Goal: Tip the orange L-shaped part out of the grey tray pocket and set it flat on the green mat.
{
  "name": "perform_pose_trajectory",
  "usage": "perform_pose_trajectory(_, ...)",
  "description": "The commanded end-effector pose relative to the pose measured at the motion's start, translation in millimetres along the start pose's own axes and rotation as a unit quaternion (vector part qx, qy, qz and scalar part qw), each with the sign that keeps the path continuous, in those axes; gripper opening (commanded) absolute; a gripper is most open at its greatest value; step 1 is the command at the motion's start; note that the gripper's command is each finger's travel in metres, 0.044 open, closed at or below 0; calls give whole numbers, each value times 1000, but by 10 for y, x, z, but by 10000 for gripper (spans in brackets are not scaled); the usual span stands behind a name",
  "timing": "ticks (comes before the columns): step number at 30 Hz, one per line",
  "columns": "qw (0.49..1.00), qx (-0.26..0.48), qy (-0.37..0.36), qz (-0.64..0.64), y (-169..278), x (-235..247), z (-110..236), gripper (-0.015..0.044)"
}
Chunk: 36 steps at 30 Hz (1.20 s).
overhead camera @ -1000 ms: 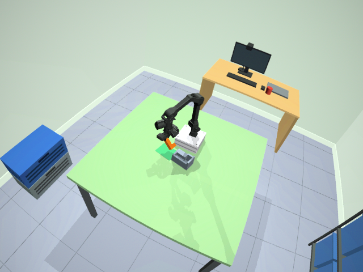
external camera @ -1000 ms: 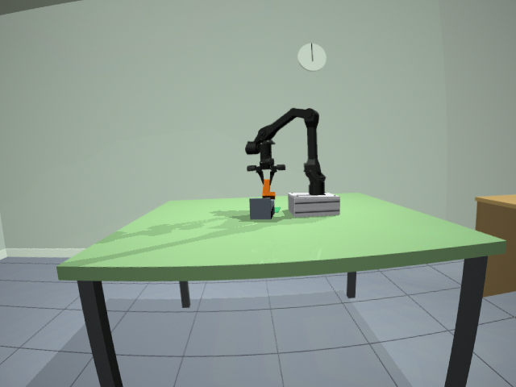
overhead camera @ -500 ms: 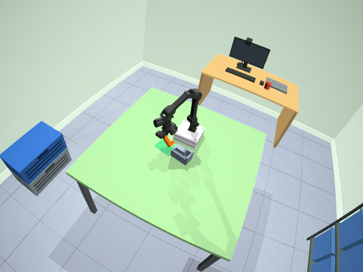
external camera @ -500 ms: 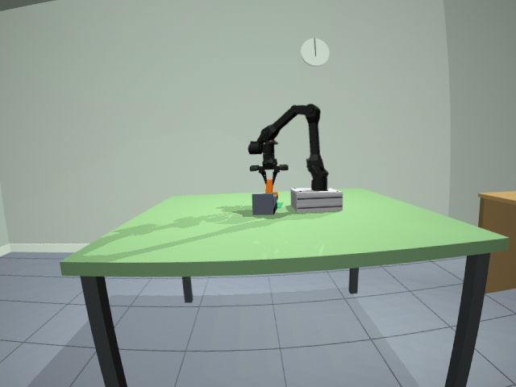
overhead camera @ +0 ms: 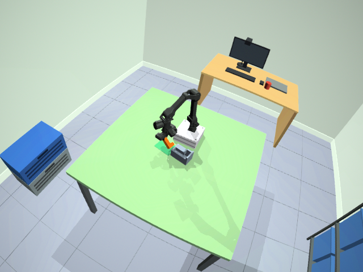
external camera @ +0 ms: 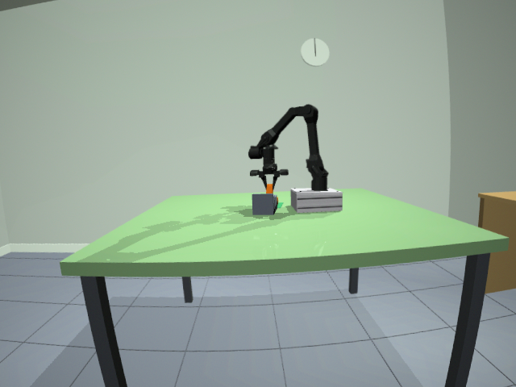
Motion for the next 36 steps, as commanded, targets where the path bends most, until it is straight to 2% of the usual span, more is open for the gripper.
perform_pose_trajectory(1, 1000, 2, -1, 2, 5, 6, -64, 0)
perform_pose_trajectory(12, 1000, 0, -1, 0, -1, 7, -62, 0)
perform_pose_trajectory(22, 1000, 0, -1, 0, 0, 2, -39, 263)
perform_pose_trajectory(25, 1000, 0, -1, 1, 7, -26, 157, 341)
perform_pose_trajectory(27, 1000, 1, -1, 1, 10, -38, 405, 394)
perform_pose_trajectory(31, 1000, 2, -1, 2, 2, -2, 826, 400)
perform_pose_trajectory(36, 1000, 2, -1, 2, 1, 2, 847, 400)
Point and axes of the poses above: the point midway between the two fingers, 35 mm back from their tips, its own z axis back along the fingers, its own x axis across the jaws, y = z × x, the point moved 4 cm from there along z, back along the fingers, and after that the axes turned 6 degrees about -z, right-handed, at the moved point
